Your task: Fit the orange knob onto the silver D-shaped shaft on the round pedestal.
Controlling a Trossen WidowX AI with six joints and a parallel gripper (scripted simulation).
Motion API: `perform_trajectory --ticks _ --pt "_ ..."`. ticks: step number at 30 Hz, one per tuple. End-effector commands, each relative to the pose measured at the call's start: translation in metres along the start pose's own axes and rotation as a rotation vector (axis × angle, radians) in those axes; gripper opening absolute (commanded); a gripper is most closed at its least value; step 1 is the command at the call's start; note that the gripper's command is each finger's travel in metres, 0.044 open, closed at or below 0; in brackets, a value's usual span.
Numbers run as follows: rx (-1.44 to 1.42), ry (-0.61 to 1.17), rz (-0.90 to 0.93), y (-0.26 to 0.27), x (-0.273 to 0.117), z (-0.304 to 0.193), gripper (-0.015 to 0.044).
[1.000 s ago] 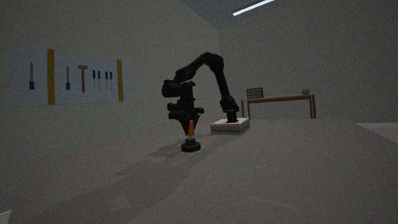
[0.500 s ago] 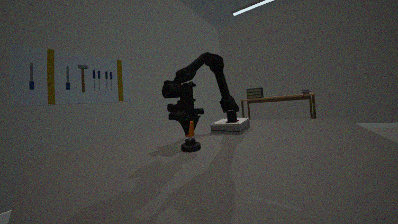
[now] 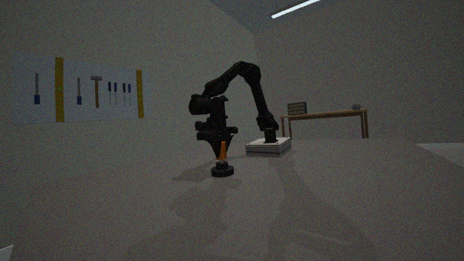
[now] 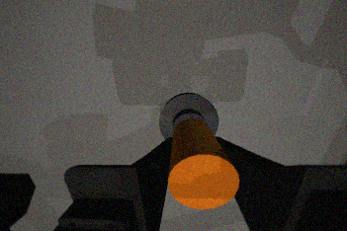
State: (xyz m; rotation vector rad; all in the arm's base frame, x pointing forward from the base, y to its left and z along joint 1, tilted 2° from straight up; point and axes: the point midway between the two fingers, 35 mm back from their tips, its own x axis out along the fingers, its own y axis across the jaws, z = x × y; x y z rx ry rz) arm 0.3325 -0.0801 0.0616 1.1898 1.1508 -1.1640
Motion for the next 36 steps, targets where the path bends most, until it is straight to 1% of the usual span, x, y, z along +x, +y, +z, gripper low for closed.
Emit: perform_trajectory --ticks 1,18,27,36 --pt "-0.034 0.004 0.002 0.001 0.000 0.000 0.0000" --pt "0.071 0.004 0.002 0.000 0.011 -0.001 0.0000" --pt "0.019 0.004 0.002 -0.002 0.015 -0.001 0.0000" --pt "0.031 -0.001 0.005 0.000 0.013 0.000 0.0000"
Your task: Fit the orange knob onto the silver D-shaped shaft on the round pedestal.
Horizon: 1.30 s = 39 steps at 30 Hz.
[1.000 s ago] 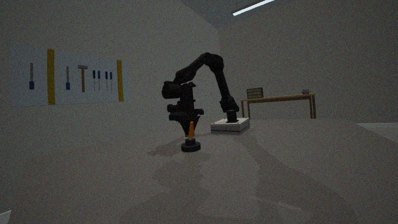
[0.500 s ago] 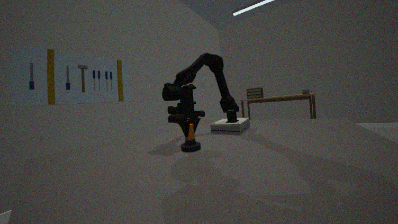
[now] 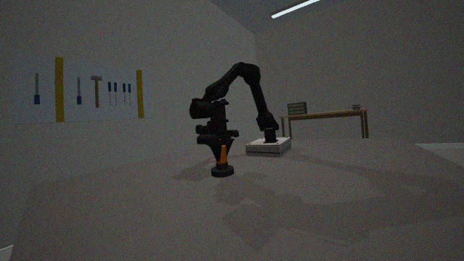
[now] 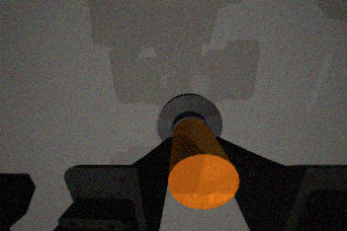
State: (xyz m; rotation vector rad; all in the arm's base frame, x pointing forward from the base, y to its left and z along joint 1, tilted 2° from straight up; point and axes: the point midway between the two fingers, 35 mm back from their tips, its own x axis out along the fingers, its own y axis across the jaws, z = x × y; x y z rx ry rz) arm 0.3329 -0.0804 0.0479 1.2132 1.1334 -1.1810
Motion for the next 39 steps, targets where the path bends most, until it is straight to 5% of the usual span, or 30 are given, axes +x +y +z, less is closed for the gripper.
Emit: perform_trajectory --ticks 1,17,24,31,39 --pt "0.002 0.000 0.000 0.000 0.000 0.000 0.0026" --pt "0.002 0.000 0.000 0.000 0.000 0.000 0.0440" --pt "0.000 -0.001 0.000 0.000 -0.003 0.000 0.0440" --pt "-0.002 0.000 0.000 0.001 -0.092 0.001 0.0440" --pt "0.000 0.000 0.000 0.001 -0.095 0.001 0.0440"
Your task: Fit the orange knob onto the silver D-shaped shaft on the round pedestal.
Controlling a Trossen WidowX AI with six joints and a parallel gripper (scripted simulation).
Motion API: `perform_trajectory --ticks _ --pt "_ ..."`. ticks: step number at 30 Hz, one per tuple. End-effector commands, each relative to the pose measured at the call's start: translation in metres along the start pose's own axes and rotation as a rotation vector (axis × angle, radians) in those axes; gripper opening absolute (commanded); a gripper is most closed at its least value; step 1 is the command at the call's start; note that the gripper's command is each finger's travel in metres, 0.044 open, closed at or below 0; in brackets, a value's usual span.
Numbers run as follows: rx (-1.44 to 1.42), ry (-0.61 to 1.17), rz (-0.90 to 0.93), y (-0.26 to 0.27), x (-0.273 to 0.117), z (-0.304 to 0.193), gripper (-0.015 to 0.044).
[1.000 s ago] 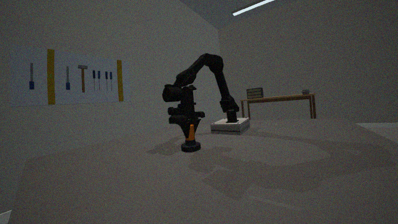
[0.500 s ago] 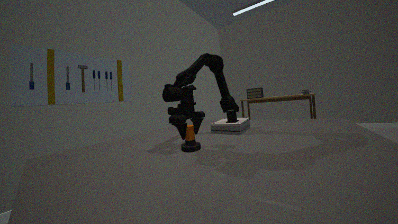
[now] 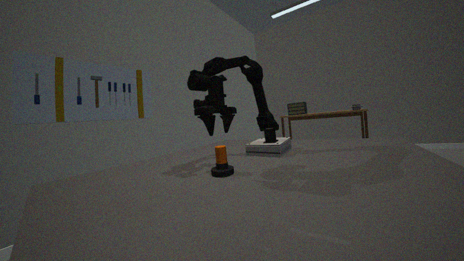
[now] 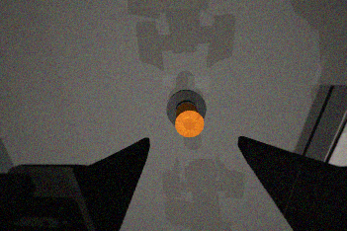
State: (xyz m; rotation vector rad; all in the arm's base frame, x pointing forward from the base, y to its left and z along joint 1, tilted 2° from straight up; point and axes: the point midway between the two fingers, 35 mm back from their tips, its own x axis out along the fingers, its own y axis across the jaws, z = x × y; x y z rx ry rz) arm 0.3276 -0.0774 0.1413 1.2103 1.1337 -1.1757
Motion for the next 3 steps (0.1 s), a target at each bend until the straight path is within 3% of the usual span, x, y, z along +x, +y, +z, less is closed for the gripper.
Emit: perform_trajectory --ticks 1,3 --pt "0.005 0.000 -0.003 0.0007 -0.0014 0.0001 0.0440" --pt "0.005 0.000 -0.003 0.0007 -0.0014 0.0001 0.0440"
